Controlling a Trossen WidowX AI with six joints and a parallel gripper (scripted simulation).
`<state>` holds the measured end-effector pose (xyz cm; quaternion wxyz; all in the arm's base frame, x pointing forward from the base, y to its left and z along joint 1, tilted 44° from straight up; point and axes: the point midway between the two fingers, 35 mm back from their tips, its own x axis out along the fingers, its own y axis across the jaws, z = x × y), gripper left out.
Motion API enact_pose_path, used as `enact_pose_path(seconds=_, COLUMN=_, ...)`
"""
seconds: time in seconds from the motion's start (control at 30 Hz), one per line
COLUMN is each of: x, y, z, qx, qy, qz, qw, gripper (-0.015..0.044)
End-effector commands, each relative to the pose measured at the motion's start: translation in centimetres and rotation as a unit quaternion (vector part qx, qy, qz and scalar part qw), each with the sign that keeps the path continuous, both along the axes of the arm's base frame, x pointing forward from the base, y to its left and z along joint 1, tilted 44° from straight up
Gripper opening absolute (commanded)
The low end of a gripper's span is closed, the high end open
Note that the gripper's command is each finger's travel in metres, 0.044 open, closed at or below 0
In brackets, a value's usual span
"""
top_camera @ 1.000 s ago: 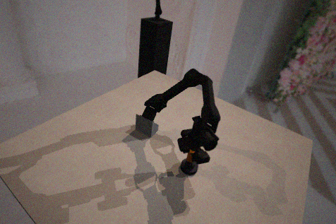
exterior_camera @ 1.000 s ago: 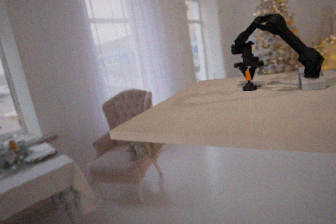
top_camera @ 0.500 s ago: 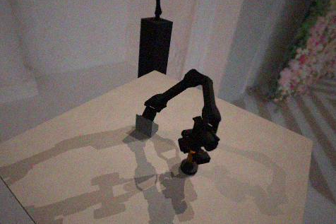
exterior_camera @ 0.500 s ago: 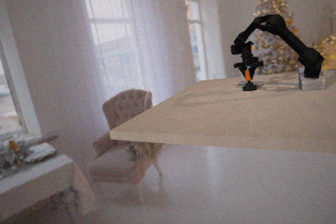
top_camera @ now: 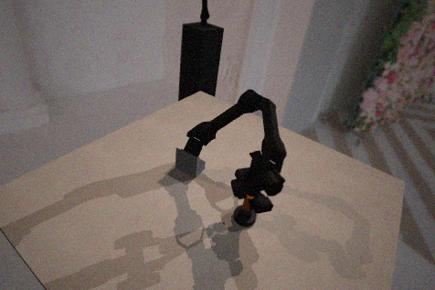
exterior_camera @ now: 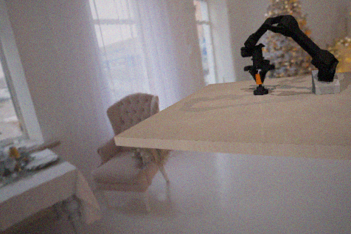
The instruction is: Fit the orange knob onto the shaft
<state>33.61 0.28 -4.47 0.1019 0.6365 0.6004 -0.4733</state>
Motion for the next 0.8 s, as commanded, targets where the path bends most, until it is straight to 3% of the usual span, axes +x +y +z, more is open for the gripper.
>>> enact_pose_path(seconds=0.0, x=-0.04, y=-0.22, z=0.22, qx=0.000, qy=0.001, qz=-0.002, qw=1.000, gripper=0.0000)
enact_pose_path(seconds=0.37, x=-0.34, y=-0.38, z=0.28, qx=-0.017, qy=0.071, qz=-0.078, qw=0.994, gripper=0.0000)
enact_pose_path(seconds=0.77, x=-0.13, y=-0.17, z=0.19, qx=-0.017, qy=0.071, qz=-0.078, qw=0.994, gripper=0.0000)
